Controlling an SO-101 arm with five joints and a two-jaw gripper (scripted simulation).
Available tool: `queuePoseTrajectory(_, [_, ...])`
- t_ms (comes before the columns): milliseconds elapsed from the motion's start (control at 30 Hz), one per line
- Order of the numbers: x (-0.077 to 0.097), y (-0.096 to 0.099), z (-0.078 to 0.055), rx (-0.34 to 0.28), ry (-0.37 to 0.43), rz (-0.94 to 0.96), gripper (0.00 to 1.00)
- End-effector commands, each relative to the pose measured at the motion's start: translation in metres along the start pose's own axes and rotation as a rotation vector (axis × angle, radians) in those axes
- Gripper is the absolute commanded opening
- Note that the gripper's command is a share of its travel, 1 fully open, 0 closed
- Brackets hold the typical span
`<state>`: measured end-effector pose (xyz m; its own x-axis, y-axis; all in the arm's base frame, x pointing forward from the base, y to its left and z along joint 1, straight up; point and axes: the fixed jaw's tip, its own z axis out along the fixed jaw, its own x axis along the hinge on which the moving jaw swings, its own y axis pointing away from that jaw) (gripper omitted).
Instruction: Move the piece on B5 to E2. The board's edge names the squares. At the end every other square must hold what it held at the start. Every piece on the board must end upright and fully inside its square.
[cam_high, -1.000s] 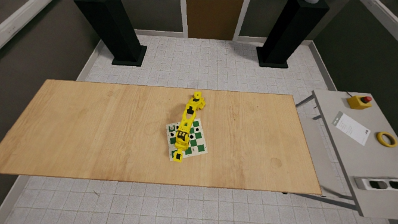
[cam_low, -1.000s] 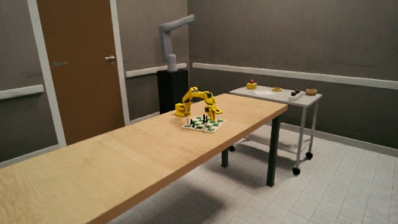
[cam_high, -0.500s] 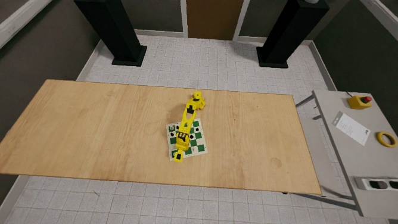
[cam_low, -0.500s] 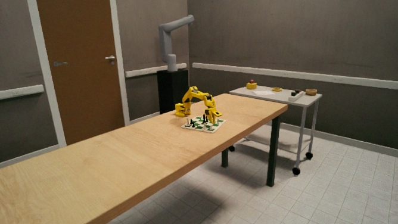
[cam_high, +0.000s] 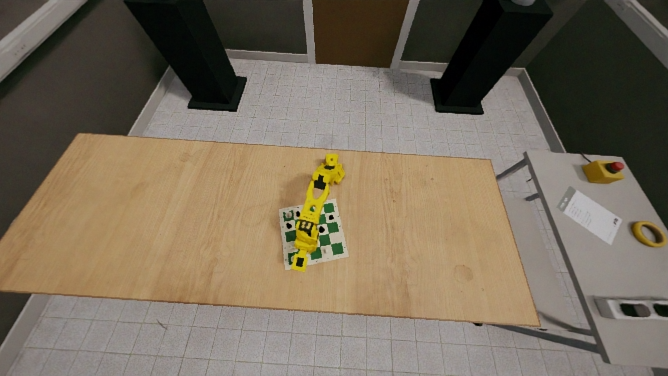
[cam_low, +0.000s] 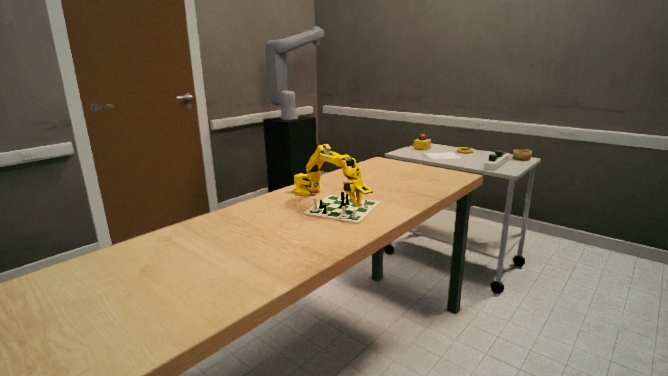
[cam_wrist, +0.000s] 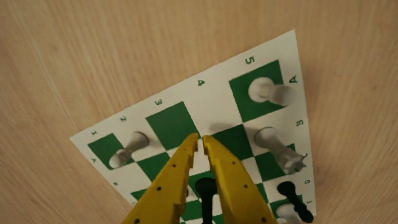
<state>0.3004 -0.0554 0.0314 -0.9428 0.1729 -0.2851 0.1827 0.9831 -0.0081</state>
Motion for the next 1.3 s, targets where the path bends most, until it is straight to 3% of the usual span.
queuePoseTrajectory(0, [0.000,0.003,-0.003,-0.004,-0.007,-0.010,0.00])
queuePoseTrajectory(933, [0.000,0.003,-0.004,-0.004,-0.007,-0.010,0.00])
queuePoseTrajectory(1100, [-0.003,0.003,-0.014,-0.004,-0.007,-0.010,0.00])
queuePoseTrajectory(1267, [-0.008,0.003,-0.033,-0.004,-0.007,-0.010,0.00])
